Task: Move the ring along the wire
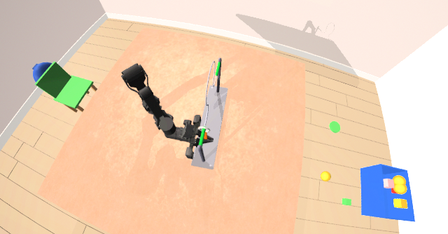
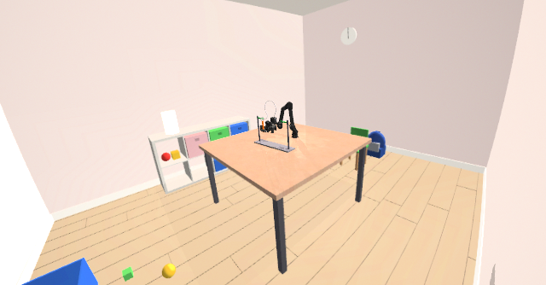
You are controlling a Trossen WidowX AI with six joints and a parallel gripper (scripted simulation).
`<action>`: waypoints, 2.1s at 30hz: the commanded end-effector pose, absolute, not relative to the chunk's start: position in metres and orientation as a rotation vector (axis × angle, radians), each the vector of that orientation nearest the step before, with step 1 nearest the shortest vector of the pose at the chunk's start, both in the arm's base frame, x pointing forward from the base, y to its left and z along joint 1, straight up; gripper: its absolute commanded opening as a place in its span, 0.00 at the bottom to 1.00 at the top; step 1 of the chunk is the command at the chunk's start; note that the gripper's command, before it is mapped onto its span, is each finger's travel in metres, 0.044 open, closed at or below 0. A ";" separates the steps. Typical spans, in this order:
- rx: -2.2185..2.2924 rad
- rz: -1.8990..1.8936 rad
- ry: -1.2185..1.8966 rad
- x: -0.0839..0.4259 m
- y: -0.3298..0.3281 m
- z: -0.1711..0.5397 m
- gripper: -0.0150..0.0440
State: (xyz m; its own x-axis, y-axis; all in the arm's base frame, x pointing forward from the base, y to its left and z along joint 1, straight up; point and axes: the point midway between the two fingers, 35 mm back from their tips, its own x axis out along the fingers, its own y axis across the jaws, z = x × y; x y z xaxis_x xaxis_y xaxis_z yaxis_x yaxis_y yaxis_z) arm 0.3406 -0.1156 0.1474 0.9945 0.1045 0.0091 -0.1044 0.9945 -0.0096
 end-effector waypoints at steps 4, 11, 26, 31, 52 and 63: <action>-0.010 0.101 -0.013 0.339 -0.108 0.149 0.00; -0.003 0.102 -0.013 0.338 -0.101 0.149 0.00; 0.063 0.104 -0.009 0.336 -0.078 0.149 0.00; 0.108 0.105 -0.007 0.335 -0.068 0.149 0.00; 0.471 0.113 0.021 0.329 -0.010 0.166 0.00; 0.610 0.146 0.121 0.316 0.008 0.179 0.00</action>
